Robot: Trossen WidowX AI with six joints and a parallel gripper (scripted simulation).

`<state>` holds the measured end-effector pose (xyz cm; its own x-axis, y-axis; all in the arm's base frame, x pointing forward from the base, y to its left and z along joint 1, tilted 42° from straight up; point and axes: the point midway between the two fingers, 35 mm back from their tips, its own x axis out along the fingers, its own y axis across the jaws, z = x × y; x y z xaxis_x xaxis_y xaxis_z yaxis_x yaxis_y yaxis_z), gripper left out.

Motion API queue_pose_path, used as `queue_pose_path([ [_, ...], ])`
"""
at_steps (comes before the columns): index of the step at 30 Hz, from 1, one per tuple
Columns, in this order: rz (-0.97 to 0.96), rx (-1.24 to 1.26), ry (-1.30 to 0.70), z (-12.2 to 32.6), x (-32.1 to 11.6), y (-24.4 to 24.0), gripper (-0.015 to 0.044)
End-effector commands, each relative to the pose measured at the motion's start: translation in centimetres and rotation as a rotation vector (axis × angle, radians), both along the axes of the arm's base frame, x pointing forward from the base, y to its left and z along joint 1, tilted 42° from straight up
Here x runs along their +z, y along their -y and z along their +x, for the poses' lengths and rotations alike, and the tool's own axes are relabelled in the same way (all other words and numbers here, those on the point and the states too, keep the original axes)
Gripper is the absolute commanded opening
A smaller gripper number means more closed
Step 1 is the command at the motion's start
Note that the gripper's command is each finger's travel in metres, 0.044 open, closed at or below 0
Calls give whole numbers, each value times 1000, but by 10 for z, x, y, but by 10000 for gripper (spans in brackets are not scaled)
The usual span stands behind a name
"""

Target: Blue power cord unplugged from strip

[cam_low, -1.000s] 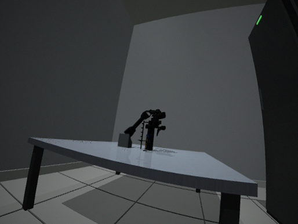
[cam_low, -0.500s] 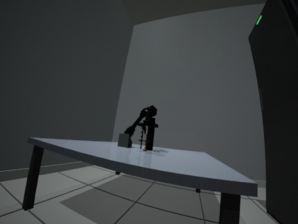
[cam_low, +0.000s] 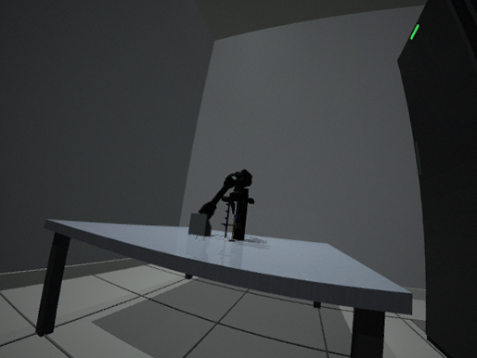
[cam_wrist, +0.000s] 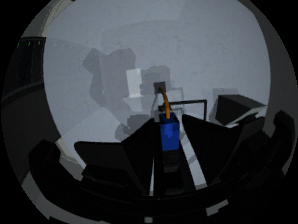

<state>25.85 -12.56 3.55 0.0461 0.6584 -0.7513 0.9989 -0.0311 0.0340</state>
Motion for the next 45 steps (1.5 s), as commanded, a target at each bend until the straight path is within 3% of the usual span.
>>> queue_pose_path([
  [1, 7, -3, -5, -1, 4, -7, 160],
  [24, 8, -3, -5, -1, 2, -23, 160],
  [28, 3, 1, -2, -1, 3, -21, 55],
  [36, 3, 1, -2, -1, 3, -21, 2],
  [45, 3, 0, -2, 0, -3, -13, 0],
])
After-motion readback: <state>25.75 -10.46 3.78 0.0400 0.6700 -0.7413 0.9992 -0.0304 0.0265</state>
